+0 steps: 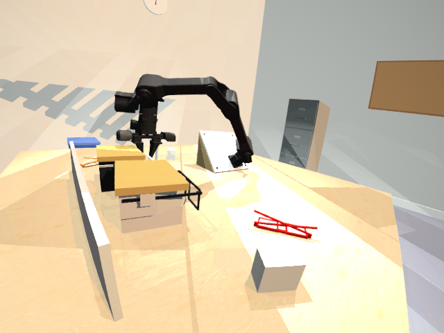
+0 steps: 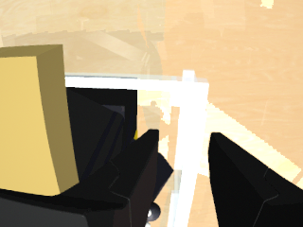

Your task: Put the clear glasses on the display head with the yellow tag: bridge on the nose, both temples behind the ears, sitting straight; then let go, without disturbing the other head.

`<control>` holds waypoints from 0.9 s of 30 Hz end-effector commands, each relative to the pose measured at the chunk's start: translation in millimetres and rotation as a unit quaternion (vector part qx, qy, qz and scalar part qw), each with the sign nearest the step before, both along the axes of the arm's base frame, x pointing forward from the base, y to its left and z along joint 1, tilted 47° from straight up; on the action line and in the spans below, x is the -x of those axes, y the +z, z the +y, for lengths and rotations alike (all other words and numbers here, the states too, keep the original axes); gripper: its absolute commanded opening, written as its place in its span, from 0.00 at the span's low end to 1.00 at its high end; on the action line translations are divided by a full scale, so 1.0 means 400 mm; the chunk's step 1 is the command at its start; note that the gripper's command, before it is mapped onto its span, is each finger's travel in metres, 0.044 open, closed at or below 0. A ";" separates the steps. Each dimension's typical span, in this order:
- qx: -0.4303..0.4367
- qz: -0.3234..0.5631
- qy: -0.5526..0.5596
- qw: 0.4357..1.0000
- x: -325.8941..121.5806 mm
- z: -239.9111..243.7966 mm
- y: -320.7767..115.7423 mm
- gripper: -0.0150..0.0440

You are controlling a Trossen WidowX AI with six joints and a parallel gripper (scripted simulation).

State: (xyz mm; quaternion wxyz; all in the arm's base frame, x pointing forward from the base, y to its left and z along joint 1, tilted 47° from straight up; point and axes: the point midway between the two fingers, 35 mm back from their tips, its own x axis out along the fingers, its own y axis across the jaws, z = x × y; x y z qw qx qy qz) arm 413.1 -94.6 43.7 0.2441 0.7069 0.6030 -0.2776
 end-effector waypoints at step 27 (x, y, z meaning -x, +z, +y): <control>-0.001 0.008 0.003 1.000 0.130 -0.065 0.081 0.44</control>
